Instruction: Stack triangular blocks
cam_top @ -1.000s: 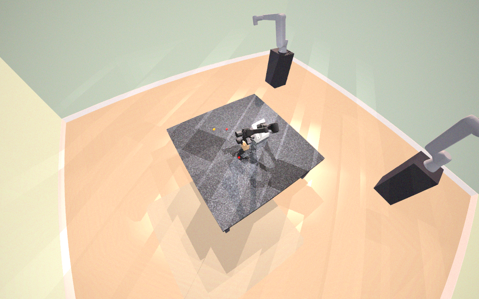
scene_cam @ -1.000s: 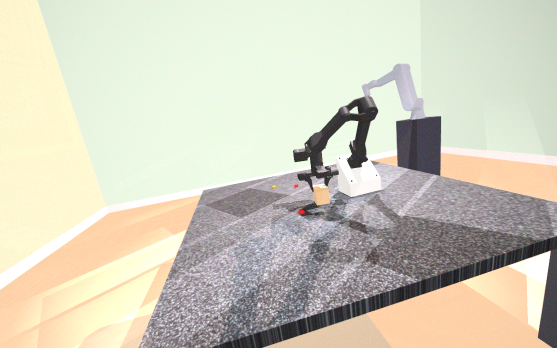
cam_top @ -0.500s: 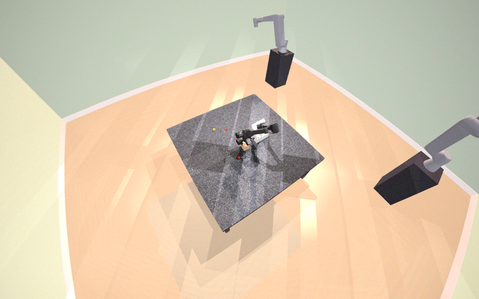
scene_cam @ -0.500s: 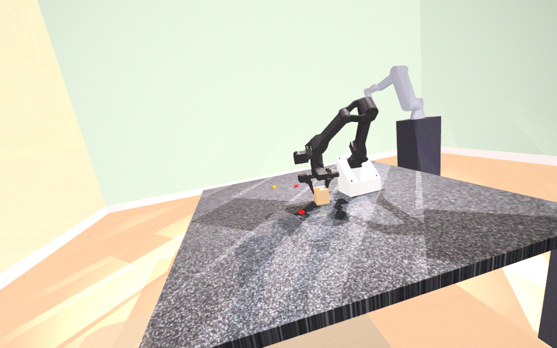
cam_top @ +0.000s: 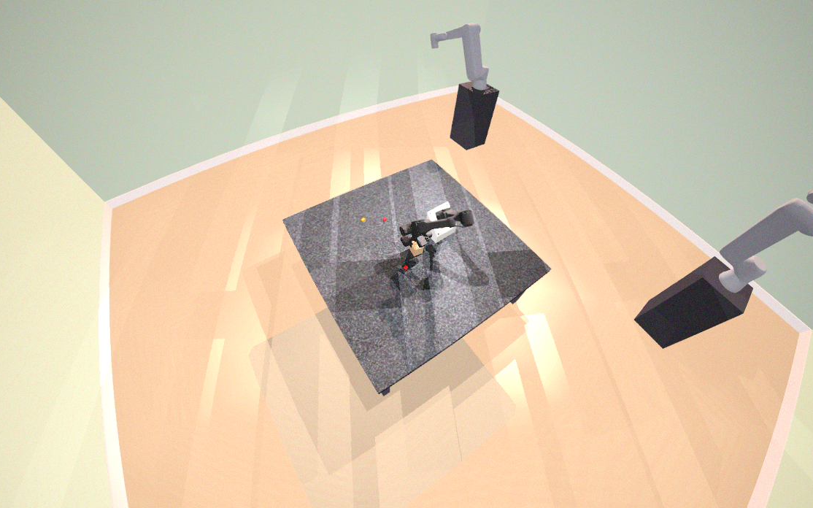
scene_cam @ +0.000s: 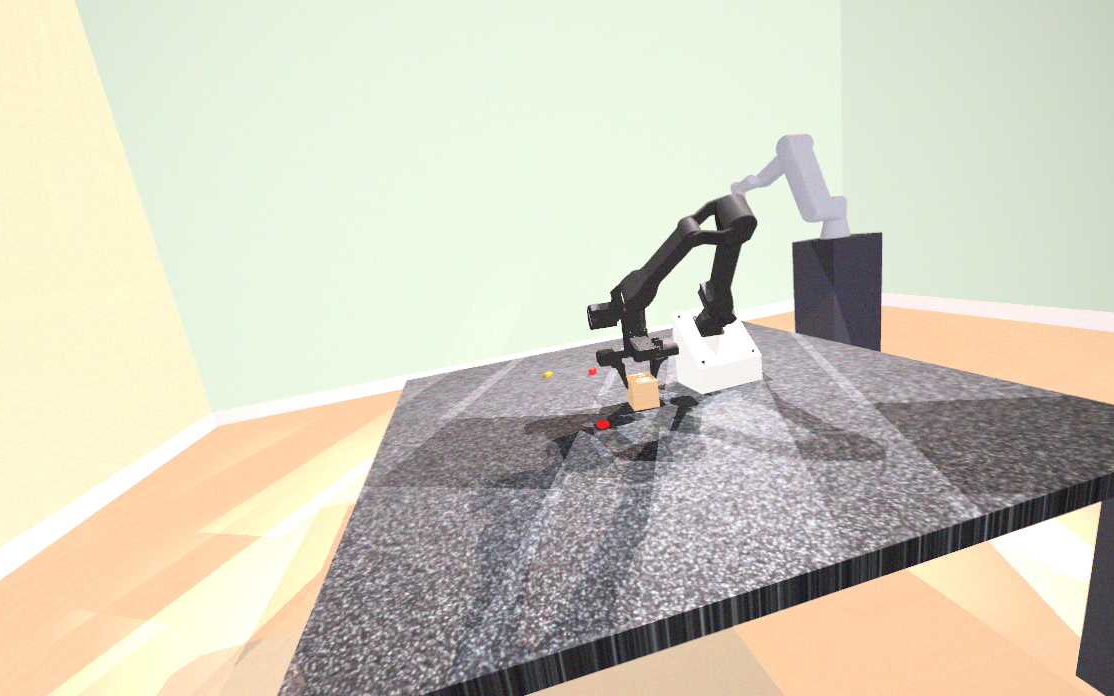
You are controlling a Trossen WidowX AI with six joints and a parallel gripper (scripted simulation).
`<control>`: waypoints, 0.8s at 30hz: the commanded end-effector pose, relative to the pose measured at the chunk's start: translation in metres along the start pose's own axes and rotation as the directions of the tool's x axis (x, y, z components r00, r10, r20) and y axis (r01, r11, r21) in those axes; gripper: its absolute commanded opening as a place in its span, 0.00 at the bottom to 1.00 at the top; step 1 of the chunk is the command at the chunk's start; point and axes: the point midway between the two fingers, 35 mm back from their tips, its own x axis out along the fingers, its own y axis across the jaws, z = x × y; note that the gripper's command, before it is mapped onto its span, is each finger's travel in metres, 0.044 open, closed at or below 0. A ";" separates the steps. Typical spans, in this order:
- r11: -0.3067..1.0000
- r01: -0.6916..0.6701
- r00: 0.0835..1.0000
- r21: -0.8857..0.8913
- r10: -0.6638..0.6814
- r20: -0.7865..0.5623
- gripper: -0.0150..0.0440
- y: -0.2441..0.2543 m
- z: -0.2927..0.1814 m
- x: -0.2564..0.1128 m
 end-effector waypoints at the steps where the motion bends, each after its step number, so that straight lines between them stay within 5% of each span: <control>1: 1.000 0.001 1.000 0.004 -0.001 0.006 0.25 0.000 0.001 0.000; 24: 1.000 0.001 1.000 0.003 -0.001 0.004 0.25 0.000 0.001 0.002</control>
